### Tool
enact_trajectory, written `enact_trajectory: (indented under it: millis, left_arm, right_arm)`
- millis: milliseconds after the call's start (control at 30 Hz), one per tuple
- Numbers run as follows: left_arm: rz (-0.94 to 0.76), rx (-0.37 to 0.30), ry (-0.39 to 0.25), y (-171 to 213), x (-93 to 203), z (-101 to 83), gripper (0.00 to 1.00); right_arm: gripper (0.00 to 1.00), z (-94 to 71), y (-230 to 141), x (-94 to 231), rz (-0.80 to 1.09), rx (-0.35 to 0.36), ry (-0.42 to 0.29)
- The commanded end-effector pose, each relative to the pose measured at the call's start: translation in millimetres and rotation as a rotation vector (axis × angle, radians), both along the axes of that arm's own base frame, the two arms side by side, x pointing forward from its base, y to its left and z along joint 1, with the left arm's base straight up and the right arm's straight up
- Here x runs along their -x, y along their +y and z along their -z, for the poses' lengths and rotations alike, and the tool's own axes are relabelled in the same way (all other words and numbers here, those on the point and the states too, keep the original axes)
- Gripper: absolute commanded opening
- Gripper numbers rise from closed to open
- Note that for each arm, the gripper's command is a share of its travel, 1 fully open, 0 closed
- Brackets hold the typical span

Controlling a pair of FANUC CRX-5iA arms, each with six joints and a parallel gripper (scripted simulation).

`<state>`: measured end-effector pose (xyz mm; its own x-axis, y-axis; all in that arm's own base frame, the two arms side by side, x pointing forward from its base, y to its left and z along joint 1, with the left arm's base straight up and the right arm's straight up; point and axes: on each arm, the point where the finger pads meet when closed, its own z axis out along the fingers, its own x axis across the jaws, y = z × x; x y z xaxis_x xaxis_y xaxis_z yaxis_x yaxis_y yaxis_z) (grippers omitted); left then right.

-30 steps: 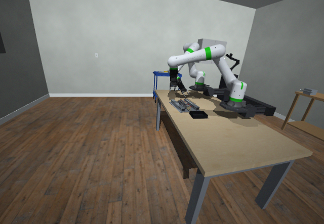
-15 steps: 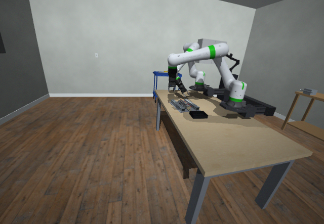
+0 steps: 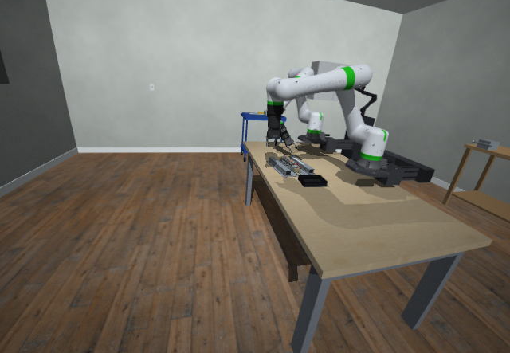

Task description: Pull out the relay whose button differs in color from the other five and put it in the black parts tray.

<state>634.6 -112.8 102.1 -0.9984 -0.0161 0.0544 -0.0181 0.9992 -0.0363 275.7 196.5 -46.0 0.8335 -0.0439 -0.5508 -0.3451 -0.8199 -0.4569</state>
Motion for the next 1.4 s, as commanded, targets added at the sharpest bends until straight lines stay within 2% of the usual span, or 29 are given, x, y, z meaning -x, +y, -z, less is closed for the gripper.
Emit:
enact_trajectory:
  millis: [0, 333, 400, 433, 467, 700, 900, 967, 1000, 1100, 1367]
  left_arm:
    - [0.0, 0.005, -0.008, 58.2, -0.8, -12.6, 1.0]
    - [-0.004, 0.008, -0.027, 212.4, 29.2, -42.7, 1.0]
    - [-0.004, 0.008, -0.027, 212.4, 29.2, -42.7, 1.0]
    - [-0.005, 0.007, -0.029, 248.0, 40.3, -50.0, 1.0]
    - [-0.005, 0.007, -0.03, 263.6, 46.9, -53.2, 1.0]
    - [-0.008, 0.003, -0.043, 352.3, 97.3, -72.3, 1.0]
    - [-0.011, -0.001, -0.05, 422.5, 152.8, -88.7, 1.0]
    - [-0.011, -0.001, -0.05, 422.5, 152.8, -88.7, 1.0]
    - [-0.011, -0.002, -0.051, 454.7, 180.7, -96.9, 1.0]
    - [-0.013, -0.006, -0.054, 477.7, 209.3, -103.5, 1.0]
    - [-0.016, -0.014, -0.059, 542.8, 307.9, -125.0, 1.0]
  right_arm:
    - [1.0, -0.4, 0.1, -0.4, 0.0, 0.0, -0.001]
    - [1.0, -0.4, 0.1, -0.4, 0.0, 0.0, -0.001]
    - [1.0, -0.4, 0.1, -0.4, 0.0, 0.0, -0.001]
    - [1.0, -0.4, 0.1, -0.4, 0.0, 0.0, -0.001]
    - [1.0, -0.4, 0.1, -0.4, 0.0, 0.0, -0.001]
    - [1.0, -0.4, 0.1, -0.4, 0.0, 0.0, -0.001]
    - [1.0, -0.4, 0.1, -0.4, 0.0, 0.0, -0.001]
    - [1.0, -0.4, 0.1, -0.4, 0.0, 0.0, -0.001]
    - [1.0, -0.4, 0.1, -0.4, 0.0, 0.0, -0.001]
    - [1.0, -0.4, 0.1, -0.4, 0.0, 0.0, -0.001]
    - [1.0, -0.4, 0.1, -0.4, 0.0, 0.0, -0.001]
